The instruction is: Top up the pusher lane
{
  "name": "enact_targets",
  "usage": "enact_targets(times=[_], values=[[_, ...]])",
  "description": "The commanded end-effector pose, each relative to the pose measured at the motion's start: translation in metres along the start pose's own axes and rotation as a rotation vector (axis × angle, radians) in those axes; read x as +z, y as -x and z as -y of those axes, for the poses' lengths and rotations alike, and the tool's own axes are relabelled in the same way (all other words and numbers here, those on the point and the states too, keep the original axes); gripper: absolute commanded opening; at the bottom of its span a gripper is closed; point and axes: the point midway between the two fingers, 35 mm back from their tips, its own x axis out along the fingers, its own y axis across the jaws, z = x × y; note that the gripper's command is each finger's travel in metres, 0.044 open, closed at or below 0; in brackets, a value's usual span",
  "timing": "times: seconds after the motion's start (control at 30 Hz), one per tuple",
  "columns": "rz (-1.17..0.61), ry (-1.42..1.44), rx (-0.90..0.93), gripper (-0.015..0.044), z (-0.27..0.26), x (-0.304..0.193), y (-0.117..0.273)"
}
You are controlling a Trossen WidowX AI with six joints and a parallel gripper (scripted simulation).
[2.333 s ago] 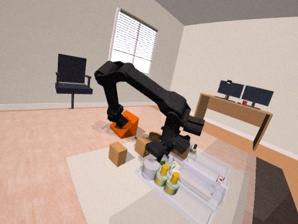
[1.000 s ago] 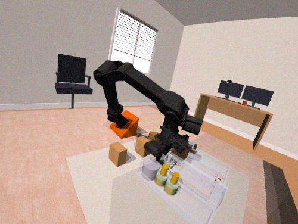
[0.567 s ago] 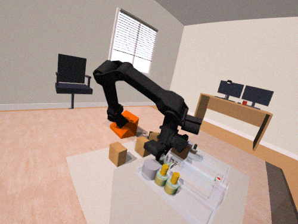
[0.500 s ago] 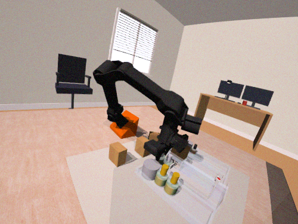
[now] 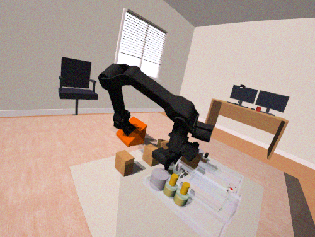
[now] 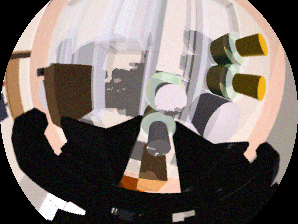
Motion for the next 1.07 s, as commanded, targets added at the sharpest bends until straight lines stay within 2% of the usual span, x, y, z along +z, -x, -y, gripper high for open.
enact_targets(times=[0.0, 0.1, 0.43, 0.7, 1.03], values=[[0.002, -0.007, -0.001, 0.021, 0.0, 0.0, 0.0], [0.002, -0.007, -0.001, 0.0274, 0.0, 0.0, 0.0], [0.002, -0.007, 0.0, 0.0274, 0.0, 0.0, 0.019], [0.002, -0.007, 0.0, 0.0274, 0.0, -0.002, 0.02], [0.001, -0.005, 0.001, 0.0274, -0.002, -0.032, 0.022]])
